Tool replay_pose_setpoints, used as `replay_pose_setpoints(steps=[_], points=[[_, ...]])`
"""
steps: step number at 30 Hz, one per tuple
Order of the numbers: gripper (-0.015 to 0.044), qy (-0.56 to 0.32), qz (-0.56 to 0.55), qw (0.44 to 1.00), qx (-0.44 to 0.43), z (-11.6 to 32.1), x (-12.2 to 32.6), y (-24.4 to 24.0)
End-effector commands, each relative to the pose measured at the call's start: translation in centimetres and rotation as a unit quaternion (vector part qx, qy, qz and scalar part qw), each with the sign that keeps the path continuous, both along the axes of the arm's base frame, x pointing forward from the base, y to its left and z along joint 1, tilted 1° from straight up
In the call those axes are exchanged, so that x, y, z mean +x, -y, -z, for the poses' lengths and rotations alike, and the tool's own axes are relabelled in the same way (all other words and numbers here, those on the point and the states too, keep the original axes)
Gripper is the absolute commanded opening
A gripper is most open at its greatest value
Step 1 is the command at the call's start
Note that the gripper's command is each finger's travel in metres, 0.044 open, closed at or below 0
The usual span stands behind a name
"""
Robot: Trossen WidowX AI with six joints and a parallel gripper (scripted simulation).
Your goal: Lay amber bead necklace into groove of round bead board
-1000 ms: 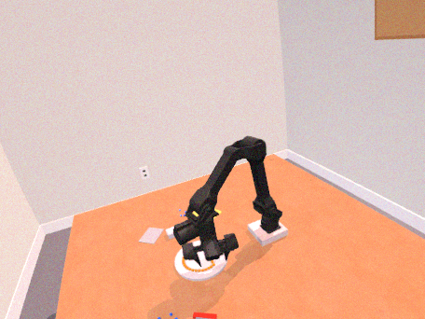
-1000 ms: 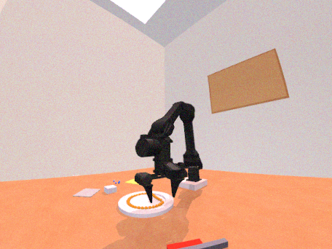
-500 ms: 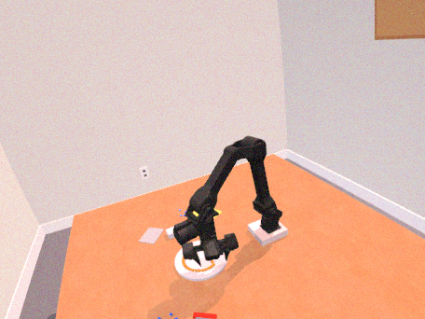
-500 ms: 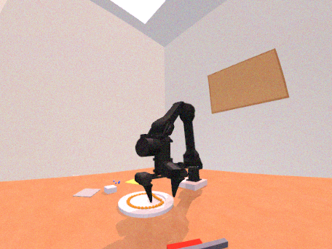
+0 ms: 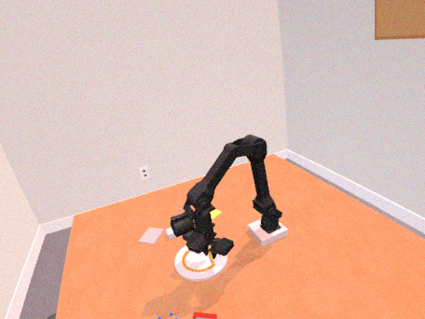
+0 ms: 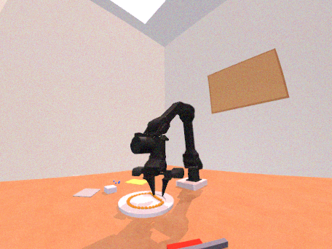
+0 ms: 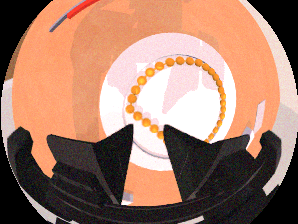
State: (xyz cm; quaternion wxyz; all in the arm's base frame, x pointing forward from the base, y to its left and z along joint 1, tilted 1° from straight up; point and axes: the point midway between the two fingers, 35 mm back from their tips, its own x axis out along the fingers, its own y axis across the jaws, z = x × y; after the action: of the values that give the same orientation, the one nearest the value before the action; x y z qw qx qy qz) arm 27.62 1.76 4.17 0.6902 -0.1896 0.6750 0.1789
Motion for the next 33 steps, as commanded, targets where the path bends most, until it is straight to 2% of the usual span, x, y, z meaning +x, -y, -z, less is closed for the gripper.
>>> replay_pose_setpoints(steps=[1,10,22,33], points=[[0.0120,0.006,0.468,0.884,0.011,-1.3,-0.6,3.5],[0.0120,0.008,0.670,0.742,0.015,-1.9,-1.1,5.2],[0.0120,0.011,0.866,0.499,0.020,-2.5,-1.8,6.8],[0.0120,0.011,0.868,0.496,0.020,-2.5,-1.8,6.9]])
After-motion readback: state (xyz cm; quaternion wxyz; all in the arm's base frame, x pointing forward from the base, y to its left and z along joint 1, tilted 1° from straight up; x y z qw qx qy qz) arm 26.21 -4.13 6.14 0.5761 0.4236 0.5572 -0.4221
